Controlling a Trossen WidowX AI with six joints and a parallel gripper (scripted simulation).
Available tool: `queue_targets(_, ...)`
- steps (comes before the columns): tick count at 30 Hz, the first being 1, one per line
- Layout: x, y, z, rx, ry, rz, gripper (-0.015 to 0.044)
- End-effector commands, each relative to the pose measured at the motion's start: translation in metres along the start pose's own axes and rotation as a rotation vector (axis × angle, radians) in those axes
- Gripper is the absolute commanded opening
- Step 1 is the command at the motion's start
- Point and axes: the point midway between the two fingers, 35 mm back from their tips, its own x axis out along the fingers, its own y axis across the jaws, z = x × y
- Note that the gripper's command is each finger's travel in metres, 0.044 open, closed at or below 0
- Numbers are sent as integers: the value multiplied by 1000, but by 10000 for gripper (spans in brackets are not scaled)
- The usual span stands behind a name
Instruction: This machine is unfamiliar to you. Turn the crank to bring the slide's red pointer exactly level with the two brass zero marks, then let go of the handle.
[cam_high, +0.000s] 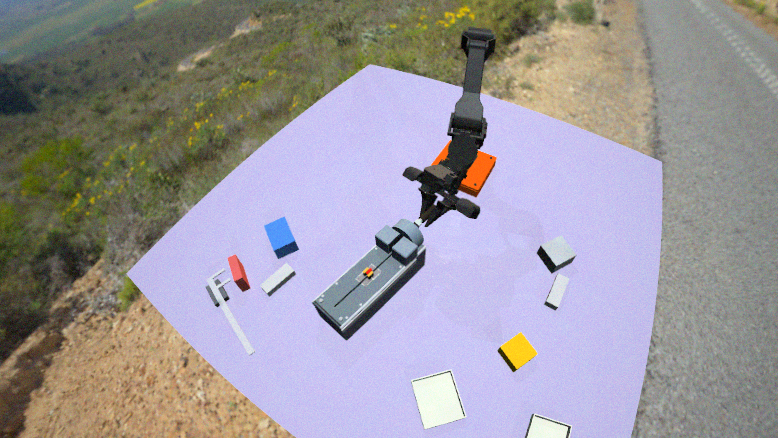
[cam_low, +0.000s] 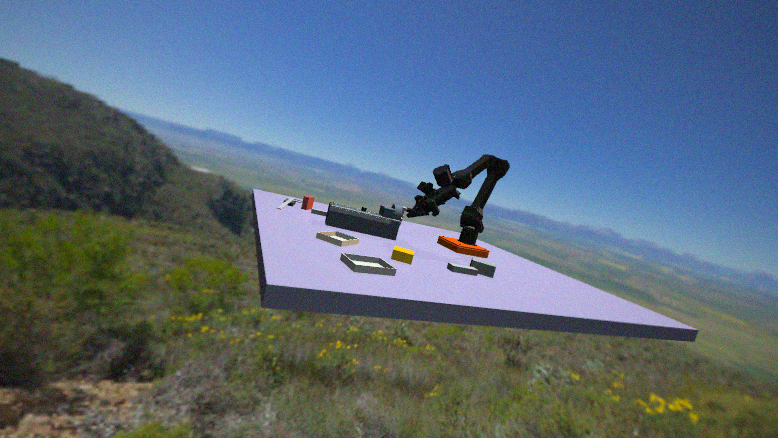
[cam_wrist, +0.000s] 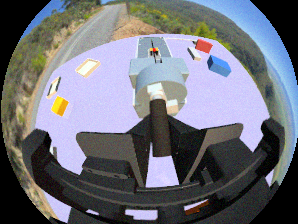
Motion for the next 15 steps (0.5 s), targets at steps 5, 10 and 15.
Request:
queue_targets(5,2,7,-2,-5,3,20,0)
queue_targets(10,2,7,-2,-5,3,20,0)
queue_targets(15,3,7,-3,-5,3,20,0)
